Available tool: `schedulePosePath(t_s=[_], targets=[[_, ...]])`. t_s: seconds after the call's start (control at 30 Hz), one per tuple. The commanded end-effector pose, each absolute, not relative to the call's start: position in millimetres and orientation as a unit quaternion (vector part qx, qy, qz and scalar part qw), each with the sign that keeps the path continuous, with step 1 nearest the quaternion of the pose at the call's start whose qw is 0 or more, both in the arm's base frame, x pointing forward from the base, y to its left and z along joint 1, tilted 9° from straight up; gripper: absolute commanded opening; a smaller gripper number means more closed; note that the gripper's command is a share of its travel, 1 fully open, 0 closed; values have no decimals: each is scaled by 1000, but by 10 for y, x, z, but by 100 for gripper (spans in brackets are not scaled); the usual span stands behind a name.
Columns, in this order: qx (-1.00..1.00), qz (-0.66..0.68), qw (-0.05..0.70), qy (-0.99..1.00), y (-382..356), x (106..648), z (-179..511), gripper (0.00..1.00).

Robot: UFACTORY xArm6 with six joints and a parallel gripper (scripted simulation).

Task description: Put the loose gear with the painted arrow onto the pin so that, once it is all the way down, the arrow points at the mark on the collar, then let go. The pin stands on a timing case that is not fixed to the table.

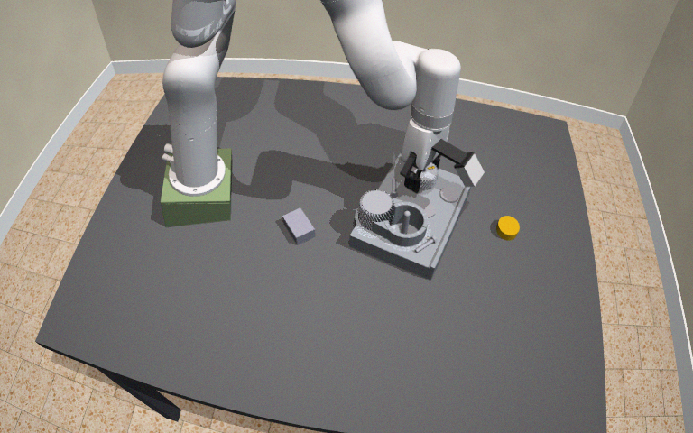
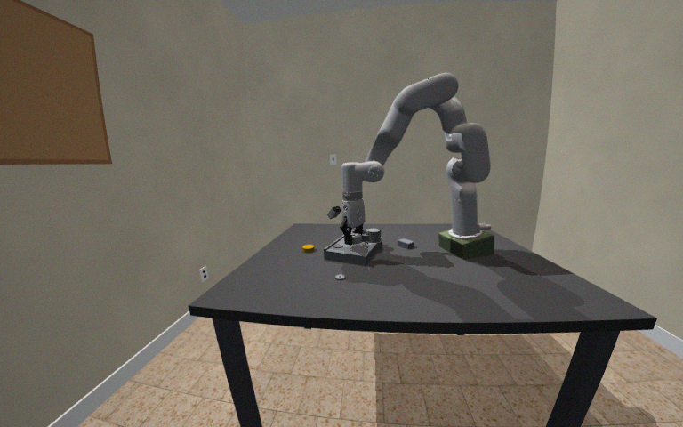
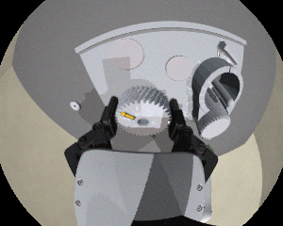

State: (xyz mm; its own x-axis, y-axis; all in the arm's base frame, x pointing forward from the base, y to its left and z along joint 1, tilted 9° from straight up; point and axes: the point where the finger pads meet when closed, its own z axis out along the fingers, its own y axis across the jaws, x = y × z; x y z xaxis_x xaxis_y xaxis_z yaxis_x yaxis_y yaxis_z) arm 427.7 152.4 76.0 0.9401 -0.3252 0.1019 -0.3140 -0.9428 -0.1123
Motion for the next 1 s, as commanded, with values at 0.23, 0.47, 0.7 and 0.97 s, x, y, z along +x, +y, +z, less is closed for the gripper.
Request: schedulePosePath(t_s=[0.23,0.47,0.7,0.97], targets=[[-984,-62,49,162,1509,4257,1044,0],[-984,-62,49,162,1502,4244,1143,0],[-984,-62,49,162,1494,4230,1238,0],[-984,-62,49,162,1492,4225,1275,0]])
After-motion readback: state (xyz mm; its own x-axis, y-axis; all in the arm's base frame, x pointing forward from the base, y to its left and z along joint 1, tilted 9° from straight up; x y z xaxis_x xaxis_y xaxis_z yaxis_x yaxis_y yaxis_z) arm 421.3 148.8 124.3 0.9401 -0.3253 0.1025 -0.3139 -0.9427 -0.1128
